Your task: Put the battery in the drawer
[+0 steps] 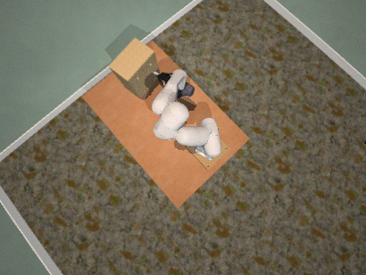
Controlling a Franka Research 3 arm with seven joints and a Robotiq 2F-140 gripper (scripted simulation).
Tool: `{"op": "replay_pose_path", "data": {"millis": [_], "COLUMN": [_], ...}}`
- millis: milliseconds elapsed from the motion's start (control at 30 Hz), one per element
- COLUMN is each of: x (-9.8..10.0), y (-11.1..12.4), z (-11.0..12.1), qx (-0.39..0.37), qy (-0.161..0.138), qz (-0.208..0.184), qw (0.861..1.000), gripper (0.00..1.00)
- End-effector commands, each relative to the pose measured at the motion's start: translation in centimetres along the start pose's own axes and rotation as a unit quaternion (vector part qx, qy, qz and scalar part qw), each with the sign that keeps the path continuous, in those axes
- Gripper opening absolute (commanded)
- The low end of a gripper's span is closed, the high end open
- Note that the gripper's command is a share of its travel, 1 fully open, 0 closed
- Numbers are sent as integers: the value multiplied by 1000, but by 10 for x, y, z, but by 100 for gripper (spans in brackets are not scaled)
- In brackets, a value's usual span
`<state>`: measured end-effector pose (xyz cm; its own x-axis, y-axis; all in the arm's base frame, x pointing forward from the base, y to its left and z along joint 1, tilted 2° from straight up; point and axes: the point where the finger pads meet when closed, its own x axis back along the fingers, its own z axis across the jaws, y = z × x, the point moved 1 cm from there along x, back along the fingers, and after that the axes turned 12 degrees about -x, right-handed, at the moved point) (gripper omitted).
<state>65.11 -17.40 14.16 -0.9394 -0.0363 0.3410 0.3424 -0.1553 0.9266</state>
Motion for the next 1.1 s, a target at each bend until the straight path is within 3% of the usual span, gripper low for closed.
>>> {"op": "replay_pose_path", "data": {"millis": [0,867,1067], "x": [-1,3,27], "y": [0,-2,-10], "z": [0,-1,-2], "qx": [-3,-3,-3], "qy": [-1,-1,-1], "qz": [1,1,1], "qw": [1000,1000,1000], "gripper": [0,0,0]}}
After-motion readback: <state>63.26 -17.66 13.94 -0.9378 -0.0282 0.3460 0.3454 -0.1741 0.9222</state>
